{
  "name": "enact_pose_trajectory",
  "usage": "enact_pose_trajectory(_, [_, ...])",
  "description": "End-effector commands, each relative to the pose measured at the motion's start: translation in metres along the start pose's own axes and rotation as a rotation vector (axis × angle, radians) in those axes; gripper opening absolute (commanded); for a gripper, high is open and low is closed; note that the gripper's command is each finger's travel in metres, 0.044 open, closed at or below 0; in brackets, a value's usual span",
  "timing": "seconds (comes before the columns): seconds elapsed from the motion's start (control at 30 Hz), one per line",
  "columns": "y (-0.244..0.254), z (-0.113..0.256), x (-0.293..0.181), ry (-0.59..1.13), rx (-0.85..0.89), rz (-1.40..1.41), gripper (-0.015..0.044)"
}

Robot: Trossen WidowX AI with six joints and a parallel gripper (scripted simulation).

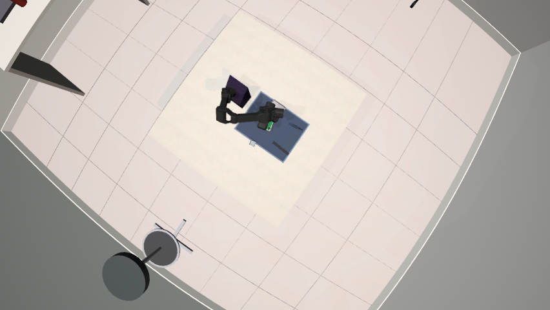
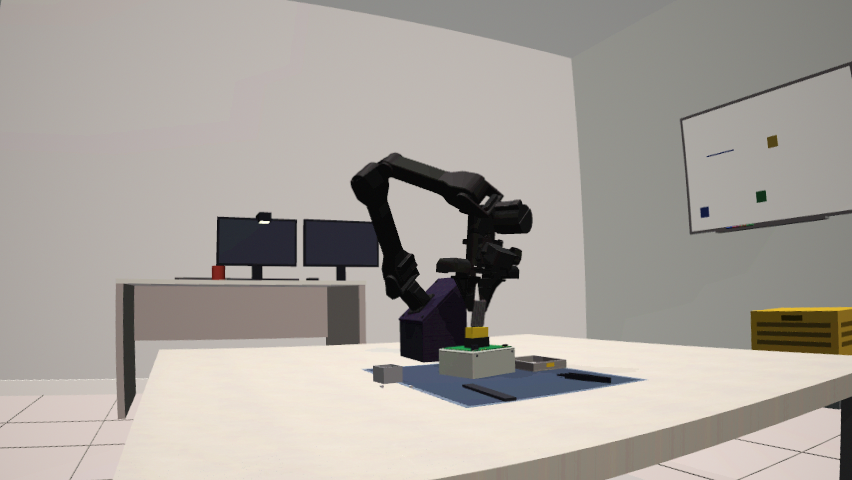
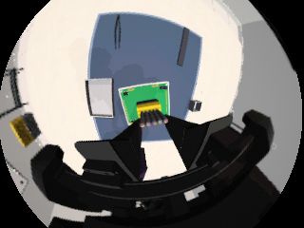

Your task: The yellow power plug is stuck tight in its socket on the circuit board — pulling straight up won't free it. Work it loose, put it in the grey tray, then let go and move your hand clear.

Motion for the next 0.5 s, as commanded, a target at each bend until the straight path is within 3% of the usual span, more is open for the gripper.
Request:
enact_pose_trajectory(0.0, [-0.008, 0.016, -0.001, -0.038, 0.063, 0.007, 0.0000])
enact_pose_trajectory(0.3, [-0.008, 0.023, -0.001, -0.038, 0.063, 0.007, 0.0000])
enact_pose_trajectory(0.47, [-0.007, 0.004, -0.001, -0.038, 0.062, 0.006, 0.0000])
Point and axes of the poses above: the point midway between the two fingers, 35 mm back from their tips, its own z axis back along the fingers, its own y axis across the jaws, x = y × z, the point moved 6 cm from there along z, back along the fingers, and after that the axes turned 6 degrees about z, right-handed, at the moved point
